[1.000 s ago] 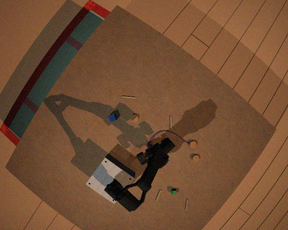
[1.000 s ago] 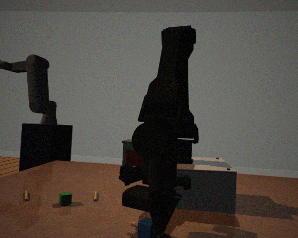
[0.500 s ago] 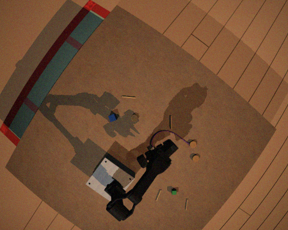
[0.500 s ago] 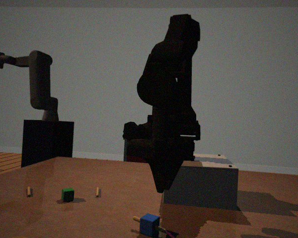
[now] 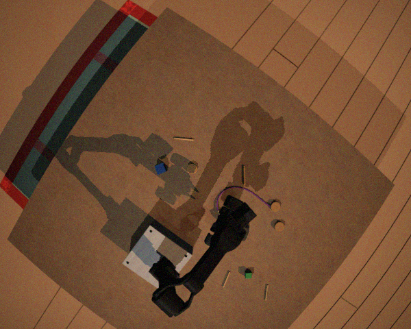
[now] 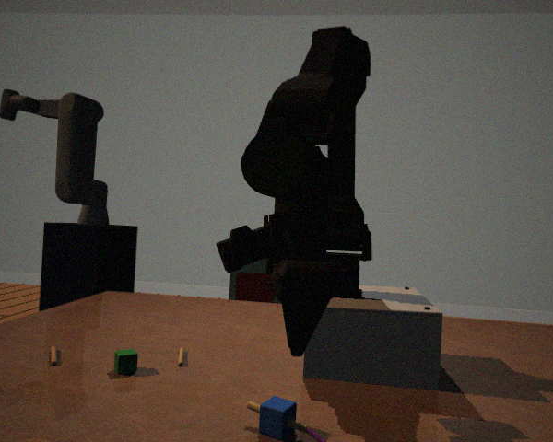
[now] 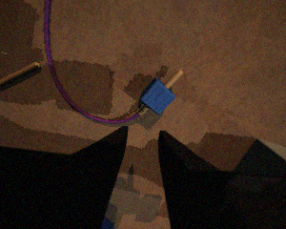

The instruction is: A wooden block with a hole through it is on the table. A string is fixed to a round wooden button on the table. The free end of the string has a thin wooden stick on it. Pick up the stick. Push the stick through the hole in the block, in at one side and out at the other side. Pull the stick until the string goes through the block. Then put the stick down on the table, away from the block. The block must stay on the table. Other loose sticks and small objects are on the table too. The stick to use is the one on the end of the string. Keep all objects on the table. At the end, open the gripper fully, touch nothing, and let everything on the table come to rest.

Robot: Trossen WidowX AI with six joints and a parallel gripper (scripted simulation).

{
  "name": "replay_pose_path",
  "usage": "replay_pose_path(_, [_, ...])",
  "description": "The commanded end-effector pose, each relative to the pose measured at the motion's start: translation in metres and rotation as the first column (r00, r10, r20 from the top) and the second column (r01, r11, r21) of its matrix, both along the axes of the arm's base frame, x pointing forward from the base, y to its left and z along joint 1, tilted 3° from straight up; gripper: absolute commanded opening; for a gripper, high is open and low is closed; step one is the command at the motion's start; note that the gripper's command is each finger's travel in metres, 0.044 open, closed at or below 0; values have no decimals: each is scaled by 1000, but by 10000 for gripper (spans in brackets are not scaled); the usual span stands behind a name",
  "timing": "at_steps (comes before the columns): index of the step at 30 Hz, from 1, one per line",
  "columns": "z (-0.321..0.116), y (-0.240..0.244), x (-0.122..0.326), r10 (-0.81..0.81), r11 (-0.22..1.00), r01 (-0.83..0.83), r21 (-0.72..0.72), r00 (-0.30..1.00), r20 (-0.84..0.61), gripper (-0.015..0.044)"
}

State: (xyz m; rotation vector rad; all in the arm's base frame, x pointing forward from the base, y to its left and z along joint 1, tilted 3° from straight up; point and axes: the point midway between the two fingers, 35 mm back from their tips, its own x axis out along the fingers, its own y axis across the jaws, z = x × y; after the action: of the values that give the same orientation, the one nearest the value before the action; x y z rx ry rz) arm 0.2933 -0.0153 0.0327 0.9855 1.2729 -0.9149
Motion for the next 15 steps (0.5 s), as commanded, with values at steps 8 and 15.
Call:
replay_pose_path(8, [0, -22, -7, 918, 386, -920, -70, 391, -72, 123])
replay_pose_path(15, [0, -28, -9, 994, 15, -998, -66, 22, -104, 123])
